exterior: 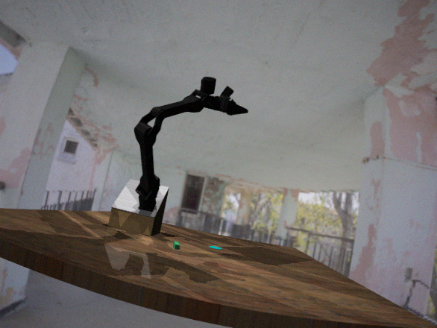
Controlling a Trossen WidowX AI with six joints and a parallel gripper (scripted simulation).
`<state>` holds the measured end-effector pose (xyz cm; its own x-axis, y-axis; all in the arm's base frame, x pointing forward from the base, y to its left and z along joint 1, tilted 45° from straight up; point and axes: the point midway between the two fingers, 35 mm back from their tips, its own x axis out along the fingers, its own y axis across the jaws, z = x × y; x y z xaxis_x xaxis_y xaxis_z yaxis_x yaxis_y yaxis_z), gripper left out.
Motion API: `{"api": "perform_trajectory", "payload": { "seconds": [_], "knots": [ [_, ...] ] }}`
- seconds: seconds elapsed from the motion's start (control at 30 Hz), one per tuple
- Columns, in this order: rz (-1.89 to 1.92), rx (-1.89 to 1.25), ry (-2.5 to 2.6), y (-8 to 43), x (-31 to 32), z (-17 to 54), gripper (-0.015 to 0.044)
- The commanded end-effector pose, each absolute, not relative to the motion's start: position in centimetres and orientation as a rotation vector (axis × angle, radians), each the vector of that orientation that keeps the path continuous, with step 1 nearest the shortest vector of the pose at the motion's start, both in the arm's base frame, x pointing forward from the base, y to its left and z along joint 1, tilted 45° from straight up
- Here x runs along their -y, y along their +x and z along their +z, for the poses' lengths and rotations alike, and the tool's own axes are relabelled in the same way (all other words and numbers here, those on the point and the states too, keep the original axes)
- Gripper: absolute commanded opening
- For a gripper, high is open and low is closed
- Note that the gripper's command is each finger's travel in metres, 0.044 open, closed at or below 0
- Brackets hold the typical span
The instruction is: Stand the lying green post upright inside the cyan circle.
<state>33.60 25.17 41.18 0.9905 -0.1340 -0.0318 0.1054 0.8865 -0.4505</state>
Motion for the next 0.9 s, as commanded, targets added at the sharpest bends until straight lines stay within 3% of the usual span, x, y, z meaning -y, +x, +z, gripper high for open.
{"api": "perform_trajectory", "payload": {
  "seconds": [0.0, 0.43, 0.87],
  "knots": [
    [-0.150, -0.106, -0.438, 34.6, -23.4, 39.6, 0.0233],
    [-0.300, -0.288, -0.317, 37.0, -15.3, 33.7, 0.0233],
    [-0.509, -0.471, -0.153, 36.3, -6.5, 27.8, 0.0233]
  ]
}}
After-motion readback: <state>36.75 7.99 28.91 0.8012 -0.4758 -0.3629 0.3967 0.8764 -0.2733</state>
